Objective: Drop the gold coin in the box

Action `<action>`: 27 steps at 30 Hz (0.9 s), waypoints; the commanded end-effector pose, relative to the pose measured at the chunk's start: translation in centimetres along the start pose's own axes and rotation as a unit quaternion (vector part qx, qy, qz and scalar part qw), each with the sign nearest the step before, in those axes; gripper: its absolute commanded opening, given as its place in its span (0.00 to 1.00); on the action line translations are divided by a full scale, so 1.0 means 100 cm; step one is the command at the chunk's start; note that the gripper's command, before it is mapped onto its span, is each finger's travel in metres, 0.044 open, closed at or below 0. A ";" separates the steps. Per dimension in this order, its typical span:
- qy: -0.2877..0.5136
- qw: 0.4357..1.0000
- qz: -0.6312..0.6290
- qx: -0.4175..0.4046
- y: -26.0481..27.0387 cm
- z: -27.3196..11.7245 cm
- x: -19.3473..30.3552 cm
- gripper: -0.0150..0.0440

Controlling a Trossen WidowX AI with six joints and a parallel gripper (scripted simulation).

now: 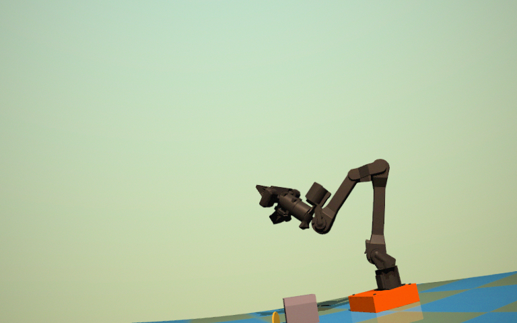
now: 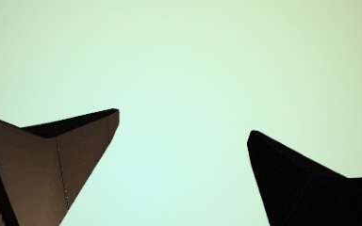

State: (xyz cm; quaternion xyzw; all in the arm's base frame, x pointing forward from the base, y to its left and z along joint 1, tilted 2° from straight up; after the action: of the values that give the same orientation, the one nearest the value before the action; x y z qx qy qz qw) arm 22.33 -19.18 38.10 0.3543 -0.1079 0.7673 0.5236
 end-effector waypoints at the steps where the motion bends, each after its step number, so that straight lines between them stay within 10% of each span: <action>1: -0.004 1.000 -0.008 0.004 -0.002 0.001 -0.001 0.89; 9: -0.096 0.905 -0.355 0.215 -0.092 0.015 -0.057 0.53; 27: 0.181 0.380 -0.689 0.590 -0.230 -0.067 -0.105 0.53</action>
State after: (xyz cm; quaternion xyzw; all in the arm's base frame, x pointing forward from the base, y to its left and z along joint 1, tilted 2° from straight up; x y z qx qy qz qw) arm 39.34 -17.16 26.55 0.5297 0.5208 0.2039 0.6377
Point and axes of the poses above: the point midway between the two fingers, 35 mm back from their tips, its own z axis out along the fingers, its own y axis across the jaws, x = y × z, the point moved 2 cm from there along -z, back along the fingers, and after that the axes turned 9 degrees about -z, right-handed, at the moved point
